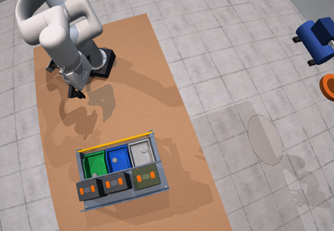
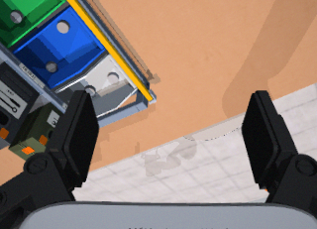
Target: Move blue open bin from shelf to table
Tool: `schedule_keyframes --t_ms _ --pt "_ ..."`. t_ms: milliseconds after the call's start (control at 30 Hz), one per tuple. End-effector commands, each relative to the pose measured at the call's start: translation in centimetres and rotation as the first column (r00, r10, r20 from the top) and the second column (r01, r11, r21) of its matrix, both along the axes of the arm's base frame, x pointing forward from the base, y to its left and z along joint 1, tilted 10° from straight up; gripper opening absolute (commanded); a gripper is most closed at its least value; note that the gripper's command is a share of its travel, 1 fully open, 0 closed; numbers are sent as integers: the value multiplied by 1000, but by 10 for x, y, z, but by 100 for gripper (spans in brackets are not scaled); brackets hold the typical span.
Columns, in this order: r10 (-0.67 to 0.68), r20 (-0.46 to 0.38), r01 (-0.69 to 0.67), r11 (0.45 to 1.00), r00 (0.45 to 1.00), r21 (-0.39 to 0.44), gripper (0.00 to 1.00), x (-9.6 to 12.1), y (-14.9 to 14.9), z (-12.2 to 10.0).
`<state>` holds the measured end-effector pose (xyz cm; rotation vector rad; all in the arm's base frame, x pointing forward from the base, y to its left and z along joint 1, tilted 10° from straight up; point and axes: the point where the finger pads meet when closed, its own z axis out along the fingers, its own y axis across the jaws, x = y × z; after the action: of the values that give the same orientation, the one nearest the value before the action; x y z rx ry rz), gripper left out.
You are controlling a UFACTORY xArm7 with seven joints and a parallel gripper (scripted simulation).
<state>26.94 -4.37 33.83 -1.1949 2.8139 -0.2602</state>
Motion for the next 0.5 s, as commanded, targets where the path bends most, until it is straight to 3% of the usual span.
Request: schedule_keyframes --t_ms 0,200,367,467 --pt "58 -3 -58 998 998 -4 100 0 0 2" --pt "58 -3 -58 998 998 -4 100 0 0 2" --pt "302 -40 -304 952 952 -33 100 0 0 2" --pt "302 -40 -304 952 952 -33 100 0 0 2"
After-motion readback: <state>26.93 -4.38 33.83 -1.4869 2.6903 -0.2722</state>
